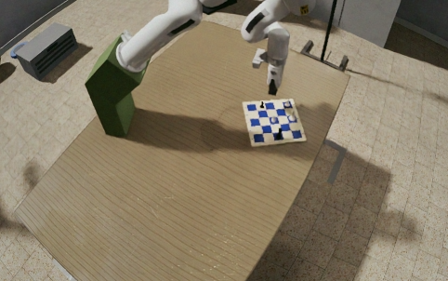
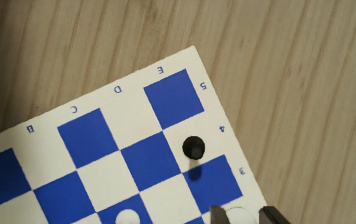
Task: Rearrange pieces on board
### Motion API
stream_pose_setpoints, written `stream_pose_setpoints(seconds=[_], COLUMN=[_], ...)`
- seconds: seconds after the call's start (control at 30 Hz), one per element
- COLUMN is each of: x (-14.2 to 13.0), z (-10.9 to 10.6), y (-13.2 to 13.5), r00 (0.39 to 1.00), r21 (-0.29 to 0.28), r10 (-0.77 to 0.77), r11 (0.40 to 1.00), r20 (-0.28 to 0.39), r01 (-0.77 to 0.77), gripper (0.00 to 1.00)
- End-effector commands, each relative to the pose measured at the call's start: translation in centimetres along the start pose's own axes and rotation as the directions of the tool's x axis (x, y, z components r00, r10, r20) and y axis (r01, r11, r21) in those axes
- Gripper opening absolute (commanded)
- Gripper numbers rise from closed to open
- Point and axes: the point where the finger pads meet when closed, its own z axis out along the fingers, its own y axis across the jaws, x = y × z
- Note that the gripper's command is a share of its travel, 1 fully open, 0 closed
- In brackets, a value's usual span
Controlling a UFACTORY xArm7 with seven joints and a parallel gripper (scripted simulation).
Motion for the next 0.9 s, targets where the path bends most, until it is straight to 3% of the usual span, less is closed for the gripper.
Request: stream_pose_setpoints(seconds=[0.0,0.2,0.67,0.87], x=[-0.1,-0.1,0.0,2.7], z=[-1.5,-3.0,-3.2,-3.8], y=[0.0,0.1,-0.2,-6.5], r00=[1.0,1.0,1.0,0.972], r21=[0.017,0.017,0.017,0.018], r10=[-0.002,-0.002,0.007,0.23], r11=[1.0,1.0,1.0,0.973], r20=[-0.015,-0.015,-0.018,-0.05], r01=[0.002,0.002,-0.007,-0.229], gripper=[0.0,0.0,0.0,0.0])
